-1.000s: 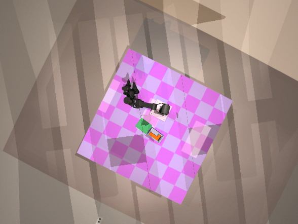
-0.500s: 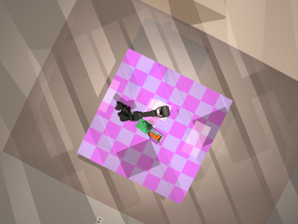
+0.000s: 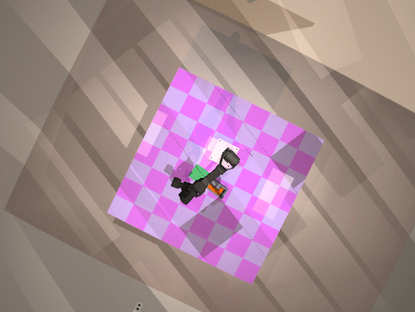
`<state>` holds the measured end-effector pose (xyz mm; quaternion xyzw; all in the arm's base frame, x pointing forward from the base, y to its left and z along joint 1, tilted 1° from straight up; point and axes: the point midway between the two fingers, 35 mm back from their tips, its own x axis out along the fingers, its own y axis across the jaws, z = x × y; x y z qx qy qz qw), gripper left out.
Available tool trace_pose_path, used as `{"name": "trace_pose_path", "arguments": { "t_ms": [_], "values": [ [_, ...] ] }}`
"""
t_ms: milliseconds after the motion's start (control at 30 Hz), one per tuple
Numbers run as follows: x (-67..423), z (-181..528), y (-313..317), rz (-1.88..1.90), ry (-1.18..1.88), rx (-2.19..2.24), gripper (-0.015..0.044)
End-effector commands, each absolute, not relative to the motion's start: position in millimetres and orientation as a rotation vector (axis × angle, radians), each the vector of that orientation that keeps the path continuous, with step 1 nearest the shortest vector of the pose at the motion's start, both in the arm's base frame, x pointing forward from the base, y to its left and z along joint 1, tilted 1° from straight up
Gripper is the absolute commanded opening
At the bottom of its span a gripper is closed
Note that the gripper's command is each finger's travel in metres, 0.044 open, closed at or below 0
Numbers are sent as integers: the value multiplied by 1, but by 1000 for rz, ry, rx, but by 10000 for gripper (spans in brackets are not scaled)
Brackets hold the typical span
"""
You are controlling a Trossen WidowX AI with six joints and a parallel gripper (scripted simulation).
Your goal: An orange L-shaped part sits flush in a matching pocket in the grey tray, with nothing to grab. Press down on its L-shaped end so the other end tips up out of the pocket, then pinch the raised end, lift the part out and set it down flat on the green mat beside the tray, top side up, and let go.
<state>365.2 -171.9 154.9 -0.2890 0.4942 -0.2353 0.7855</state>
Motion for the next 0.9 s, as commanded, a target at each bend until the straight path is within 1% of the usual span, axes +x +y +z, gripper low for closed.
{"name": "trace_pose_path", "arguments": {
  "t_ms": [0,100,200,300,433,500,700,867],
  "values": [
    [378,144,-97,-332,1072,-464,180],
    [373,137,-36,-209,1123,-331,180],
    [357,134,20,-115,1205,-210,180],
    [330,134,71,-51,1314,-98,180],
    [282,140,127,-22,1490,25,180],
    [271,142,137,-24,1527,45,180],
    [271,142,137,-24,1527,45,180],
    [275,111,138,-24,1527,45,180]
  ]
}}
